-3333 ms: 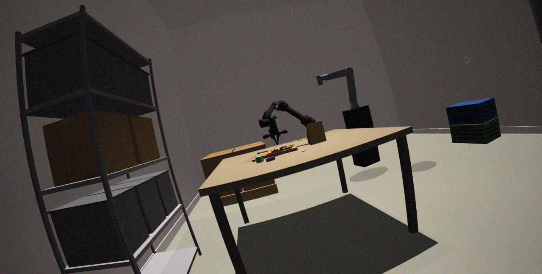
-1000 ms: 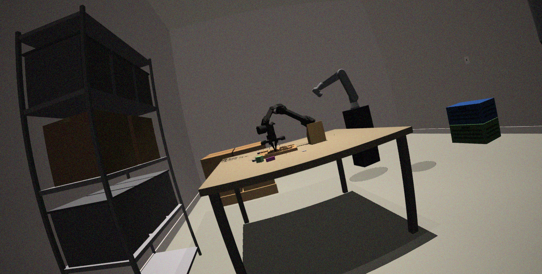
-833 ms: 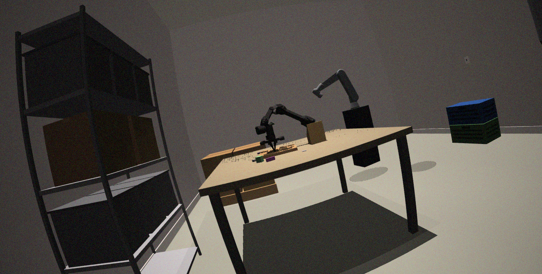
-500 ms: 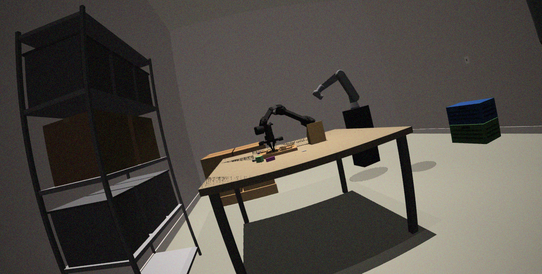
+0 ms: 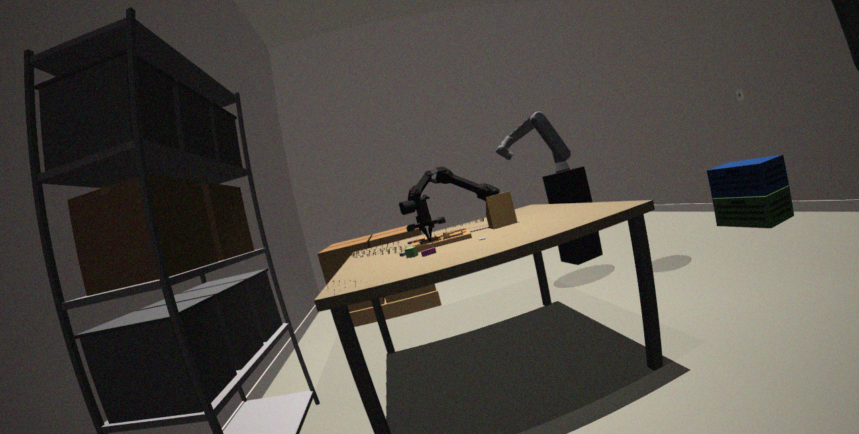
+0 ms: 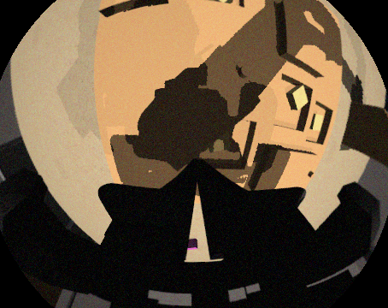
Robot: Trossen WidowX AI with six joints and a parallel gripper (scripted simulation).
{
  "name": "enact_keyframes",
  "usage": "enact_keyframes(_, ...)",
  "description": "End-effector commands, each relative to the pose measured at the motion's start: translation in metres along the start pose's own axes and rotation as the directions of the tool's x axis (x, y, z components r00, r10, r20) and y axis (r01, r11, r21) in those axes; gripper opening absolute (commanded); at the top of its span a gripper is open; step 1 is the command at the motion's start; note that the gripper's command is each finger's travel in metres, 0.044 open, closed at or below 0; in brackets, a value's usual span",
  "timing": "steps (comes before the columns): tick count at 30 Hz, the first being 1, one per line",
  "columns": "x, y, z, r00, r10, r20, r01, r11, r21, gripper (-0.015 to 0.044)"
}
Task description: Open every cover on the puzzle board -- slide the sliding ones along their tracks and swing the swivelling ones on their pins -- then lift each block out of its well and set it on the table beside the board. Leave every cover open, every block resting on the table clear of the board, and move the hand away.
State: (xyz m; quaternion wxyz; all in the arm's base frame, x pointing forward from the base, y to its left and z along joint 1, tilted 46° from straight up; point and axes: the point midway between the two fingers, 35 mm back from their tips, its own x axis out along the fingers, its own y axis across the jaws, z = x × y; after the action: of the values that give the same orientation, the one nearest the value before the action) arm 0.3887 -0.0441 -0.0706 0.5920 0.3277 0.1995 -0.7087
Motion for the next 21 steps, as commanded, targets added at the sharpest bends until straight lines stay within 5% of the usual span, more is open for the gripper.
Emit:
enact_keyframes(1, 0.001, 0.004, 0.002, 1.000, -0.001, 0.005, 0.001, 1.000, -0.006, 0.0000)
enact_keyframes(21, 0.001, 0.023, 0.014, 1.000, -0.001, 0.005, 0.001, 1.000, -0.006, 0.0000)
